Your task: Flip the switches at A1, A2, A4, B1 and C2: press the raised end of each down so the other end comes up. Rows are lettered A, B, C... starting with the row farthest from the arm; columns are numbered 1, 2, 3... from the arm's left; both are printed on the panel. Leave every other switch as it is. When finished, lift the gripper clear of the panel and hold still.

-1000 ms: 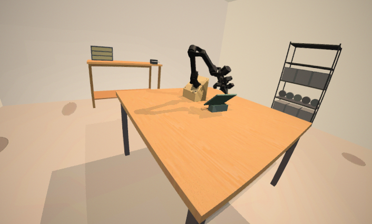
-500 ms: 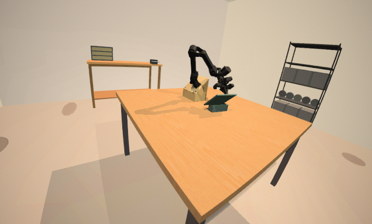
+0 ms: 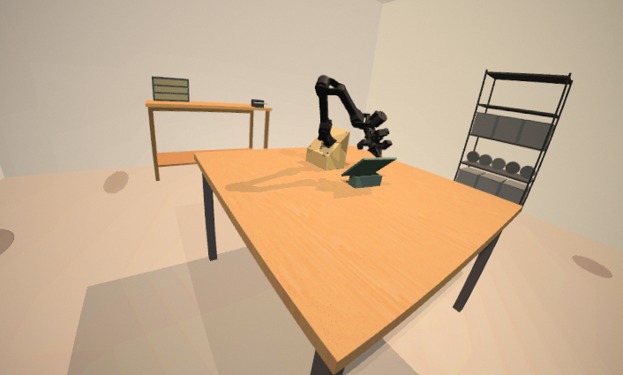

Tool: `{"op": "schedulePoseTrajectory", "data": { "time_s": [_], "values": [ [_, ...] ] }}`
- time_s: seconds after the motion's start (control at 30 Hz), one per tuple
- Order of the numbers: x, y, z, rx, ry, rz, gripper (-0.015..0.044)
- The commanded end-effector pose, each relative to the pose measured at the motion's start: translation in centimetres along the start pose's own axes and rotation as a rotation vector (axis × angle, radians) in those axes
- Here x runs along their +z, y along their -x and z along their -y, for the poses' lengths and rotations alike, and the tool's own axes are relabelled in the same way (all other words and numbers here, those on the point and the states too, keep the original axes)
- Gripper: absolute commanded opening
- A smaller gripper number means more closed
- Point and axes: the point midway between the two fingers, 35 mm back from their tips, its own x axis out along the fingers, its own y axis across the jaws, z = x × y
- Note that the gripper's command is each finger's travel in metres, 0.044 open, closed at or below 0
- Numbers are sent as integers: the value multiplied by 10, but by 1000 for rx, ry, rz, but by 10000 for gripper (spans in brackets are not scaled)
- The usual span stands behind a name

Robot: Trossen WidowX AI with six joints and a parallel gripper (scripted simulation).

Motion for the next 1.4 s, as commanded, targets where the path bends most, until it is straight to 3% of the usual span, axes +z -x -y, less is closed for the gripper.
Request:
{"op": "schedulePoseTrajectory", "data": {
  "time_s": [0.0,1.17,1.37],
  "values": [
    [0,0,-1,4,4,0,0],
    [-1,-5,-1,4,4,0,0],
    [1,30,-6,15,0,-27,0]
  ]
}}
